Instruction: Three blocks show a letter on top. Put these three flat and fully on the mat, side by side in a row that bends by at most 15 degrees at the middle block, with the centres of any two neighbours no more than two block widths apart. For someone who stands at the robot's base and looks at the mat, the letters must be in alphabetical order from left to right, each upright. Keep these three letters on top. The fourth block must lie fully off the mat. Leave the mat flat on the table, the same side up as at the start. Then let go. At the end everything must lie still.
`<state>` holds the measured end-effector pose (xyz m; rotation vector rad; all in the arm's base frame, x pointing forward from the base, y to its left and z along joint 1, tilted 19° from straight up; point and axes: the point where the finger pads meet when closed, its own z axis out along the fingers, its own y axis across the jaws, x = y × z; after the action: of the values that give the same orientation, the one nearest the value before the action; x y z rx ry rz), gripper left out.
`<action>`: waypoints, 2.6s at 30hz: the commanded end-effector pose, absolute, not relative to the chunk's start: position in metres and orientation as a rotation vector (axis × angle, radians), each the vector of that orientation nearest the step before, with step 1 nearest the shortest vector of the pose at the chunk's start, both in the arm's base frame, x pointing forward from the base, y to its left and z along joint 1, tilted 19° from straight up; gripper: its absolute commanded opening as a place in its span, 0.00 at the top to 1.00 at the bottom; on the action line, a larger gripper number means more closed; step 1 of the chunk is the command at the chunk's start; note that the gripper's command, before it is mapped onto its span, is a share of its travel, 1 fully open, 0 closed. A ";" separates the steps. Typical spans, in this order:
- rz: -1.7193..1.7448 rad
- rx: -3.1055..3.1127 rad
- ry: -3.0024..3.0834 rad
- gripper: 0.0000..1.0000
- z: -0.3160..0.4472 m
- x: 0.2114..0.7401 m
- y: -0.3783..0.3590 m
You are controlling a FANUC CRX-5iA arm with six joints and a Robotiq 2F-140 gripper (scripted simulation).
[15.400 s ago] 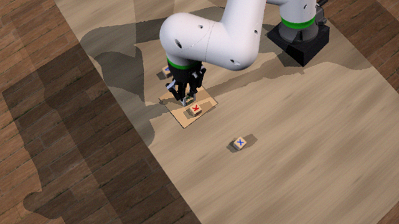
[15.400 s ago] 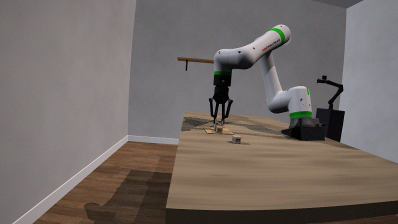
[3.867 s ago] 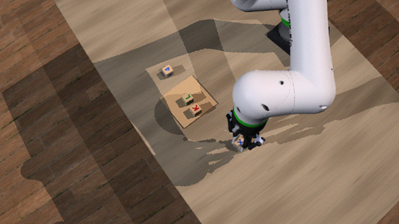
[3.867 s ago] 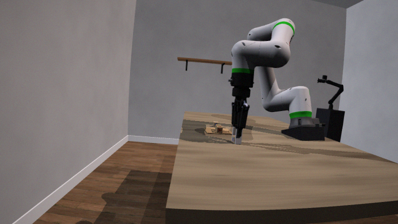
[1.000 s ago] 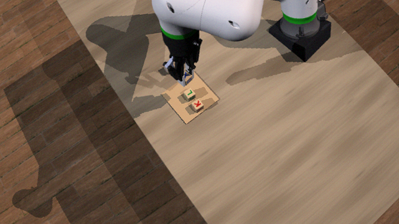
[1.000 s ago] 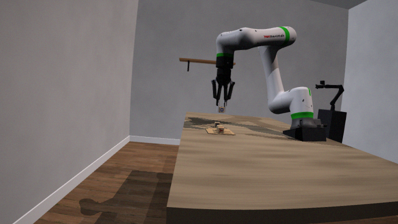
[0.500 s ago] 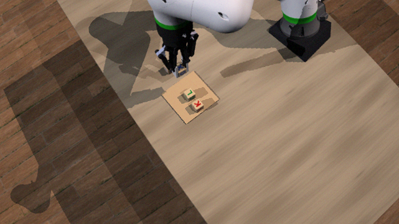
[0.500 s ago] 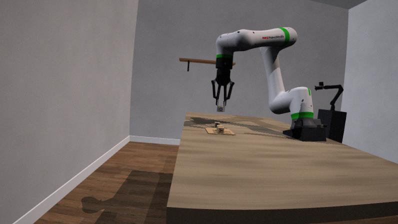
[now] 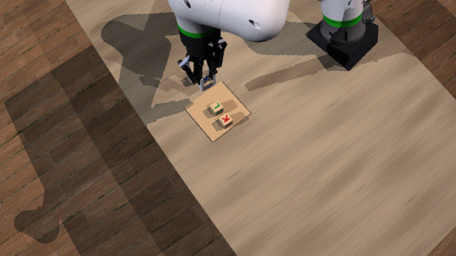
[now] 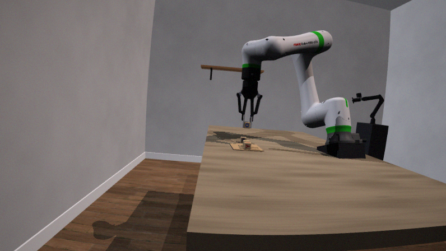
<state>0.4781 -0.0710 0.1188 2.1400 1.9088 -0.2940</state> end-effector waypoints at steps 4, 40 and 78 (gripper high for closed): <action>-0.293 2.140 1.909 0.84 0.096 0.479 -0.078; -0.293 2.140 1.909 0.84 0.041 0.481 -0.097; -0.293 2.140 1.909 0.84 0.038 0.481 -0.098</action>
<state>0.4805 -0.0981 0.0379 2.1399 1.9088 -0.2938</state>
